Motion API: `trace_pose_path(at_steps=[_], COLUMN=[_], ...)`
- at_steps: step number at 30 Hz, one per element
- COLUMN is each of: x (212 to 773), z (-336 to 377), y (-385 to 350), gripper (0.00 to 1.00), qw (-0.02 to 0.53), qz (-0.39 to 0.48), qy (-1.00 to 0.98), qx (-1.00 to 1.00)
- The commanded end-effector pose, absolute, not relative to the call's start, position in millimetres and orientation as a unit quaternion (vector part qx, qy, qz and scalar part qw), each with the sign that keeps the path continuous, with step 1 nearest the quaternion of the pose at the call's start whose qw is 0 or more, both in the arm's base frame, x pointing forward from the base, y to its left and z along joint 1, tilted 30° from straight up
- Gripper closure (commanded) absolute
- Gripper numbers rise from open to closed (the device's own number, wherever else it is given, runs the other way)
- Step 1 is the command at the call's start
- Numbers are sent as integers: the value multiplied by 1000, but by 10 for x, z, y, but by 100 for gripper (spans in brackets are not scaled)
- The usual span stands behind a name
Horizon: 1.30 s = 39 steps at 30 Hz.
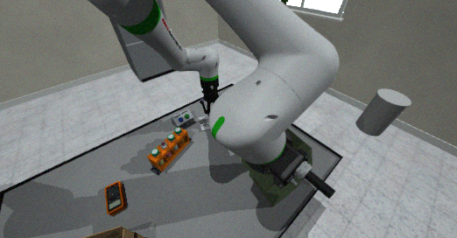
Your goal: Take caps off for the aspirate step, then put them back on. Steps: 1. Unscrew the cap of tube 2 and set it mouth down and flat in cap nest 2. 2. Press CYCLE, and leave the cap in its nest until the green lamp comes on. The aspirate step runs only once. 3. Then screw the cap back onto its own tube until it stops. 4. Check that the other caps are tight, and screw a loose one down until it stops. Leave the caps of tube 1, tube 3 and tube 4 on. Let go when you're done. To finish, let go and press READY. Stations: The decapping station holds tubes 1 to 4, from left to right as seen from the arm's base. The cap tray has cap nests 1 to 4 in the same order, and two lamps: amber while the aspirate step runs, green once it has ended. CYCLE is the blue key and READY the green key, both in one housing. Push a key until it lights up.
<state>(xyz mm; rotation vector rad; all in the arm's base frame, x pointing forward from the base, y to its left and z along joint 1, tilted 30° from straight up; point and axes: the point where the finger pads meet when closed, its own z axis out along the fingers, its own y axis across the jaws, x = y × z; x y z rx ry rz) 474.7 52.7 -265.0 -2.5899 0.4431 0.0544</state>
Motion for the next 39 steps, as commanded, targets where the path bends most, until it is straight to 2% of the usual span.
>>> trace_pose_path(at_steps=[1,39], x=[4768,4776], z=[-2732,-2976], y=[568,704], gripper=[70,70], qw=[254,254], qz=[19,19], qy=[163,163], qx=[-953,-953])
